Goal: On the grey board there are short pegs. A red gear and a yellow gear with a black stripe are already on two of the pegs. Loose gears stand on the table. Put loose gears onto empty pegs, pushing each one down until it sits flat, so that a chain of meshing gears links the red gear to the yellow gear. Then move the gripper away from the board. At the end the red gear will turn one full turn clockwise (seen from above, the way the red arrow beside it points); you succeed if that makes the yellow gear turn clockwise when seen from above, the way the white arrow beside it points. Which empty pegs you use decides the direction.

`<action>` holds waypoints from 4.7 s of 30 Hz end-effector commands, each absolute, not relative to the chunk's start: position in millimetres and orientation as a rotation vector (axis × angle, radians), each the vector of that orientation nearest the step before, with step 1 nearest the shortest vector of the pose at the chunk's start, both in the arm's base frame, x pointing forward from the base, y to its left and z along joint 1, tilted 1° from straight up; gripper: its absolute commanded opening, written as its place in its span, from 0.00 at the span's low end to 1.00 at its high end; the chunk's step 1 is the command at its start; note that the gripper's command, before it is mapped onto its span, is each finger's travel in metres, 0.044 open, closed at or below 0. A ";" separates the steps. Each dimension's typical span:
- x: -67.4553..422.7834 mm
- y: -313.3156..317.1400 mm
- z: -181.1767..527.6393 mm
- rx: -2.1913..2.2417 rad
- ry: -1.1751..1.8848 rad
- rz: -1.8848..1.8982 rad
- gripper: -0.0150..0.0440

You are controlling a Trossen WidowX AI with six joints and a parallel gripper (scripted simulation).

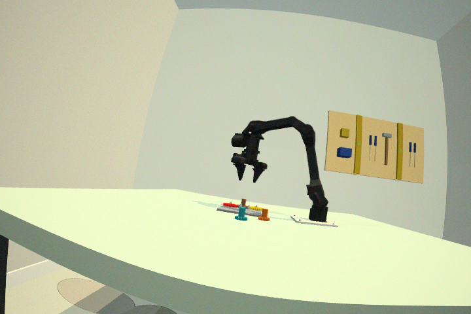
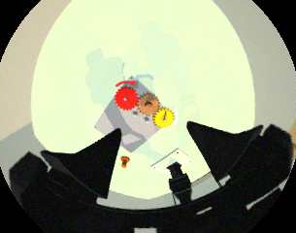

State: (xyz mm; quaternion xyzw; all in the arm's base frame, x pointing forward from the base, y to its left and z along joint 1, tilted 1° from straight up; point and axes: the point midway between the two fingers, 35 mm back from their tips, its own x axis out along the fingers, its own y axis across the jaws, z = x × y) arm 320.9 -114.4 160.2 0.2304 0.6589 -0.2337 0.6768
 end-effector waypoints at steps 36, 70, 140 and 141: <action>209.4 235.6 198.8 0.535 1.509 -0.488 1.00; 187.7 250.9 201.0 0.539 1.503 -0.508 1.00; 187.7 250.9 201.0 0.539 1.503 -0.508 1.00; 187.7 250.9 201.0 0.539 1.503 -0.508 1.00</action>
